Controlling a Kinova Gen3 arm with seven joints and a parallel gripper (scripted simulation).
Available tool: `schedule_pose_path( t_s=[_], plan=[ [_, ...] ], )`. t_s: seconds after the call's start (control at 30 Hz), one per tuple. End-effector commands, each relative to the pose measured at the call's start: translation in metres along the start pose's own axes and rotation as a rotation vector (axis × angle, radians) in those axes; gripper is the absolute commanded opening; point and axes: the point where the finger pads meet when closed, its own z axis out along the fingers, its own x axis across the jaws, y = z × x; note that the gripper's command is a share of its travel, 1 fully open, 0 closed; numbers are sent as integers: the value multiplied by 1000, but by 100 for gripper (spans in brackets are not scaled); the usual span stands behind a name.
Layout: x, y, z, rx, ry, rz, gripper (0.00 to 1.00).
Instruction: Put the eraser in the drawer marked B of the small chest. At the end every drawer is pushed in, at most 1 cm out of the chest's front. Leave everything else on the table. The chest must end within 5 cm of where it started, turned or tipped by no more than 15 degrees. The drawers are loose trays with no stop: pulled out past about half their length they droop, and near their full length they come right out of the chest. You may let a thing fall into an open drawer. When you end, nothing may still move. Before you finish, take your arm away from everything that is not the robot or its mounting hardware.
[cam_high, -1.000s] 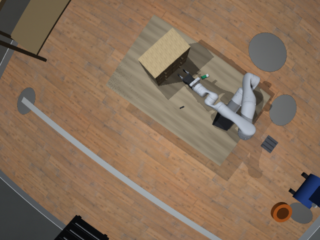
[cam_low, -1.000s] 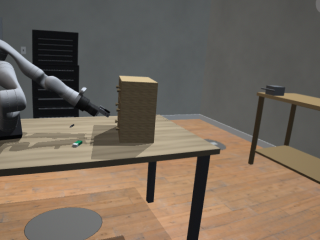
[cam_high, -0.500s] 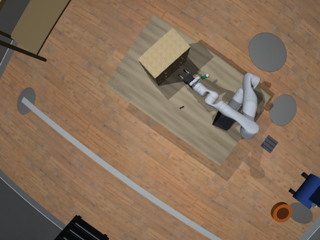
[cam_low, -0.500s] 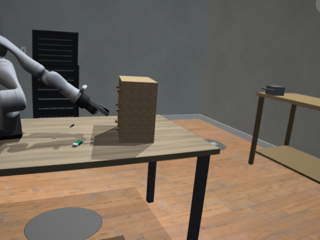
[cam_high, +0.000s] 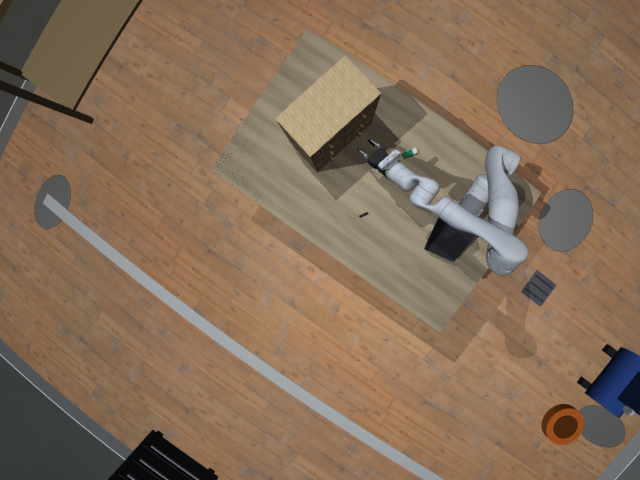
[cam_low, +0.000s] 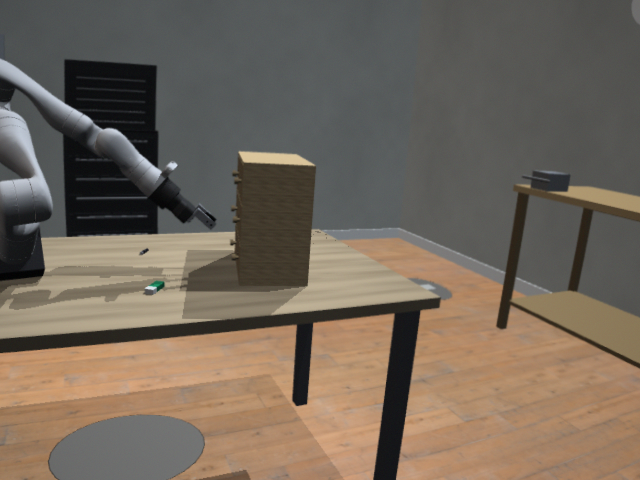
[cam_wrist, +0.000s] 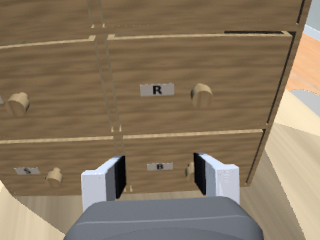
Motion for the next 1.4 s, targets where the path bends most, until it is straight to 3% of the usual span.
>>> schedule_pose_path(
  t_s=[0.0, 0.77, 1.27, 1.37],
  plan=[
    [-3, -2, -4, -37, -6, 0, 100],
    [-1, -9, -29, -252, -3, -1, 100],
    [-2, -13, -51, -447, -2, -5, 100],
    [-2, -12, -52, -461, -2, -7, 100]
  ],
)
